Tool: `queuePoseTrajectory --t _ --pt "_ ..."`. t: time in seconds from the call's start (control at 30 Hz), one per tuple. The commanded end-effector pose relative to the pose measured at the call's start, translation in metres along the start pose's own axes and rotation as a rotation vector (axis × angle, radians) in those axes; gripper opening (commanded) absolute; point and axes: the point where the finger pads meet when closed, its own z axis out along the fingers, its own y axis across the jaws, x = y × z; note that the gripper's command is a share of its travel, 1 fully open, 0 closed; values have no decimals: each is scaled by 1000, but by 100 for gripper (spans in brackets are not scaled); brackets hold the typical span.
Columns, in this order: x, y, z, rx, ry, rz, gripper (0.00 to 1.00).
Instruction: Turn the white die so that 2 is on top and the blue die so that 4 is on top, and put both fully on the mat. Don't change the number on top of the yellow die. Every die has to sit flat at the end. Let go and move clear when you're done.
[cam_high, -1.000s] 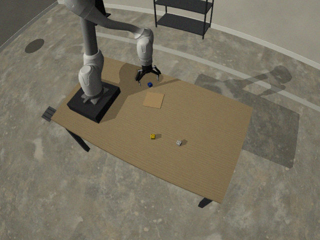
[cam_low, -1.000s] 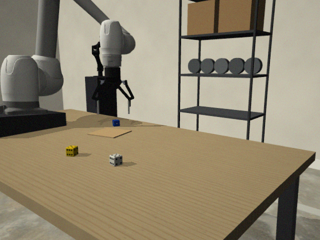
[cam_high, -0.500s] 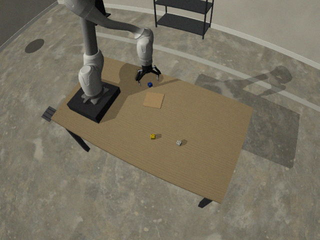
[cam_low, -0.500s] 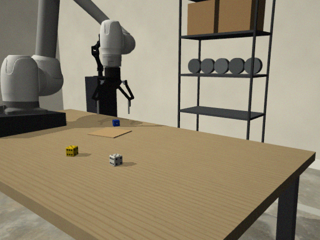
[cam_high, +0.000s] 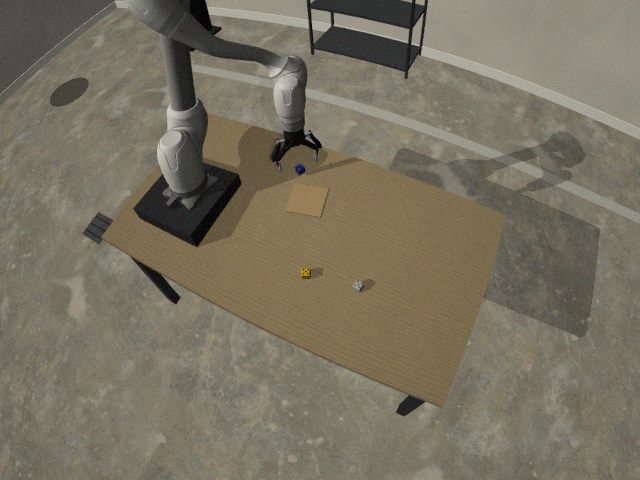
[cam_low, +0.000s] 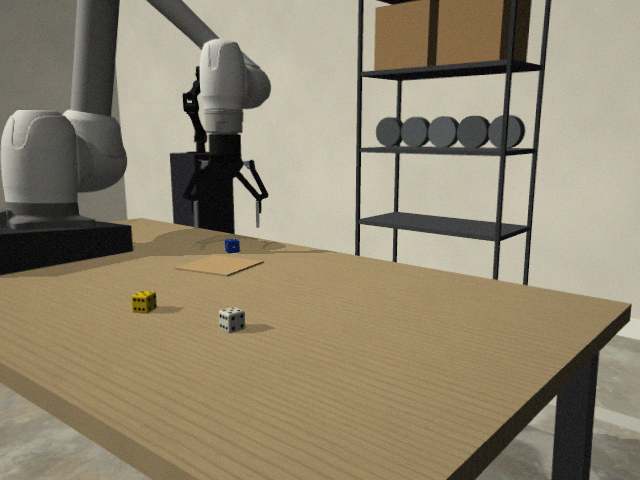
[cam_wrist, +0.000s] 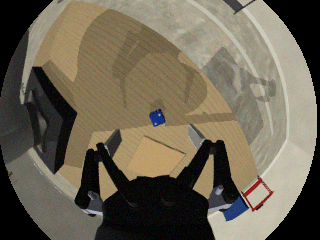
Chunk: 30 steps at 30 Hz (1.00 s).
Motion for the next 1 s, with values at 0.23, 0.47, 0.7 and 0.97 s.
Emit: queuePoseTrajectory --t 0.23,0.47,0.7,0.97 --pt "3 0 -40 -3 3 5 100" --pt "3 0 -70 -3 3 5 100" --pt "3 0 -85 -3 3 5 100" --pt "3 0 -85 -3 3 5 100"
